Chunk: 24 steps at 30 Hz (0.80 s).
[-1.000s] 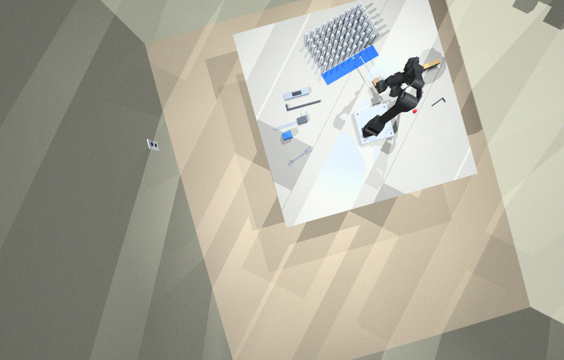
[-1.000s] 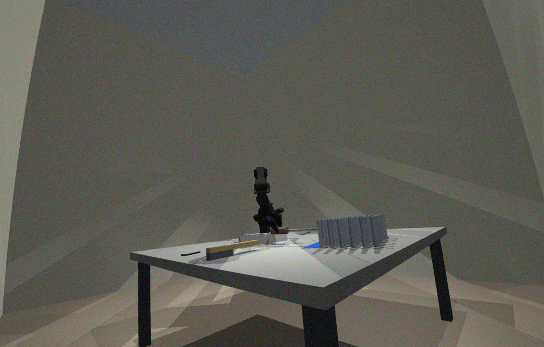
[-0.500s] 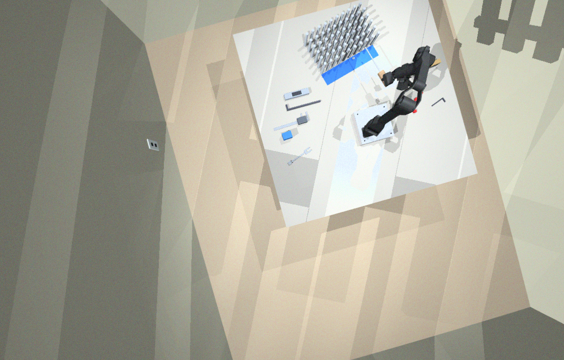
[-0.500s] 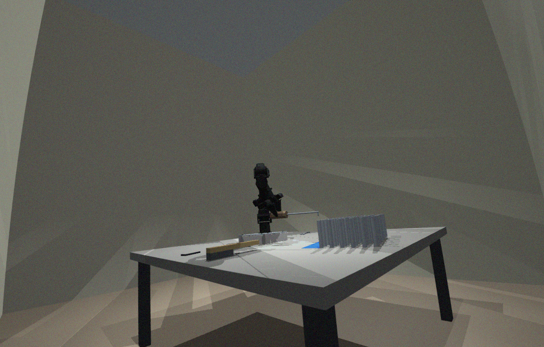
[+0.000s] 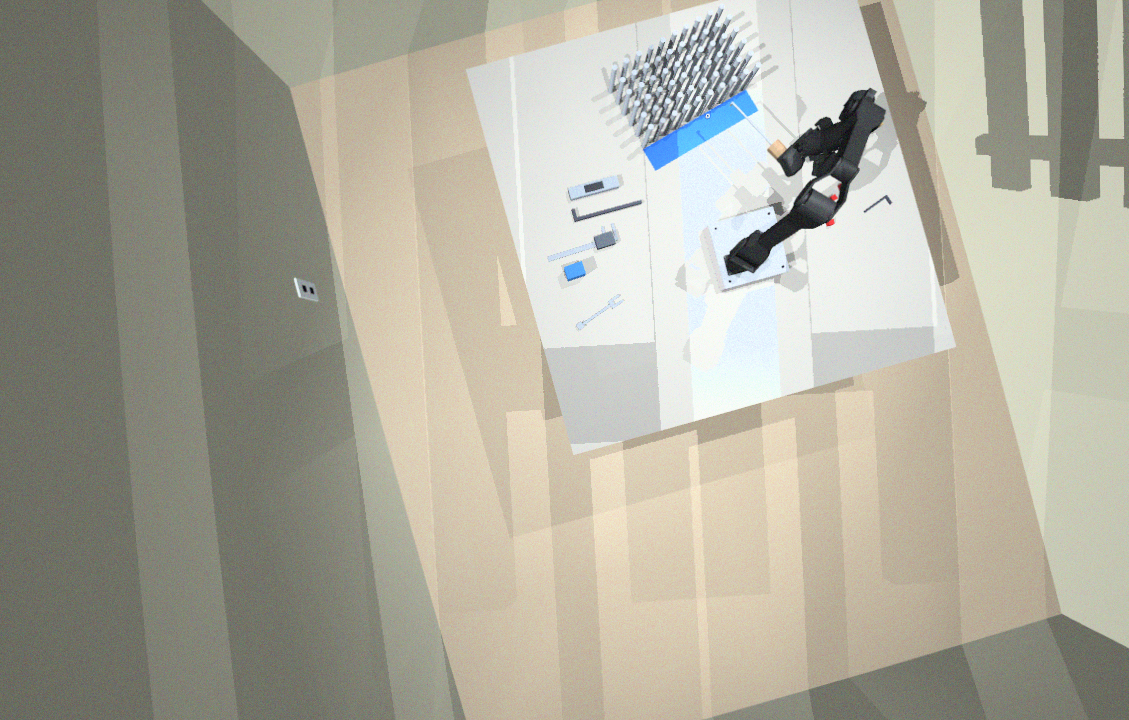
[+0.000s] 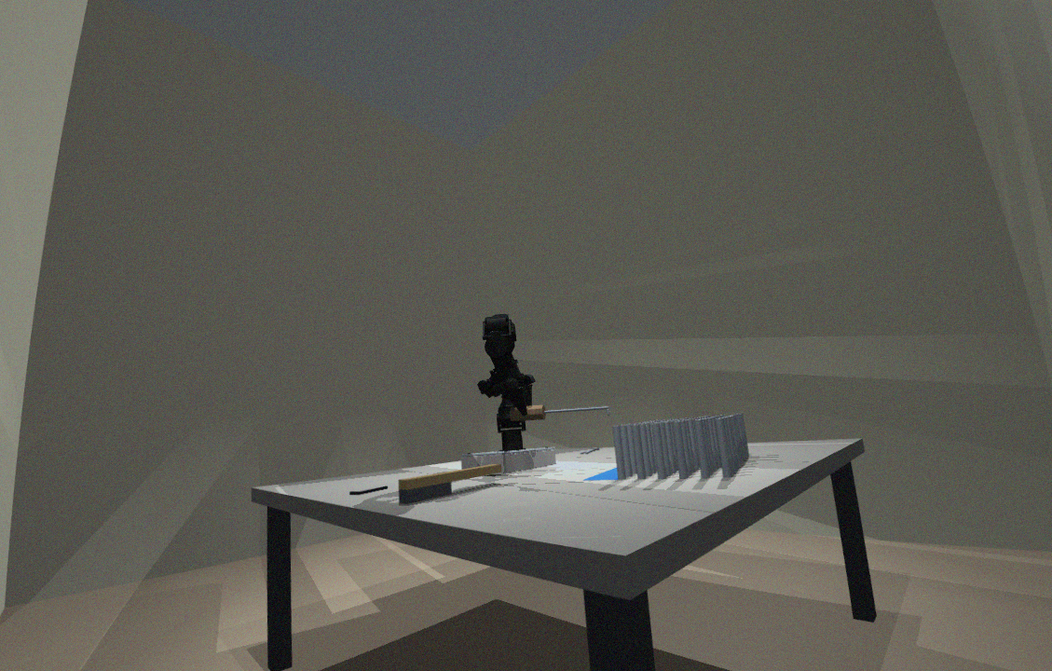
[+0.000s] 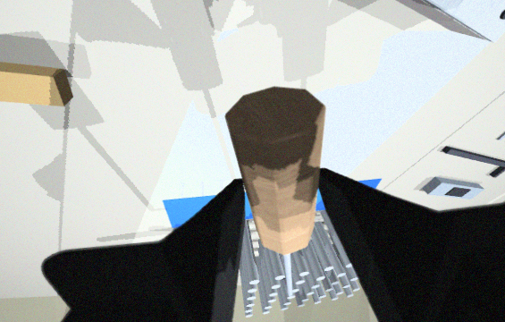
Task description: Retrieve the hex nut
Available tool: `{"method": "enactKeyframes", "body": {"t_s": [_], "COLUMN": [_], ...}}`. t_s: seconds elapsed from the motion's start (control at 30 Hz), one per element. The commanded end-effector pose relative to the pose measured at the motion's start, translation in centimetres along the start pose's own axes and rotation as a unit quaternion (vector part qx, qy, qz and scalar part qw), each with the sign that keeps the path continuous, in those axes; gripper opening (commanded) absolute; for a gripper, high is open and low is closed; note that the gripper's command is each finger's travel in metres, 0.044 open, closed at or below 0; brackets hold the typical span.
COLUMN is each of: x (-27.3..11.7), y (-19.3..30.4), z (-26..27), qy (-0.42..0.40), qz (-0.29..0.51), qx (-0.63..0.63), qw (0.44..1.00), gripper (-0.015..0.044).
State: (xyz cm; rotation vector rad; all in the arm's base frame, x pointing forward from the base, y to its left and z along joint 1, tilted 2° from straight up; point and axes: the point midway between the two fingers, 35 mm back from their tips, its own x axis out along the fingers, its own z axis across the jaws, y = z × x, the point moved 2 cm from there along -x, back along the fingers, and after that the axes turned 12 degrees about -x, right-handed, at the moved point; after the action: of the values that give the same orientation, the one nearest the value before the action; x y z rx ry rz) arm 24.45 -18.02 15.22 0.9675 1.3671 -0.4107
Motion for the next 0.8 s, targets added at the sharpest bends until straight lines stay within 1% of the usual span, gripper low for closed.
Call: {"method": "enactKeyframes", "body": {"t_s": [0.0,0.37,0.77], "x": [-0.8,-2.5,-4.5], "y": [-1.3,-4.9,-9.2], "z": [1.0,3.1,4.9], "qy": [-0.011,-0.019,0.002], "qz": [-0.019,-0.074,-0.135], "qx": [-0.058,-0.209,-0.364], "qw": [0.998,0.975,0.922], "gripper": [0.0,0.0,0.0]}}
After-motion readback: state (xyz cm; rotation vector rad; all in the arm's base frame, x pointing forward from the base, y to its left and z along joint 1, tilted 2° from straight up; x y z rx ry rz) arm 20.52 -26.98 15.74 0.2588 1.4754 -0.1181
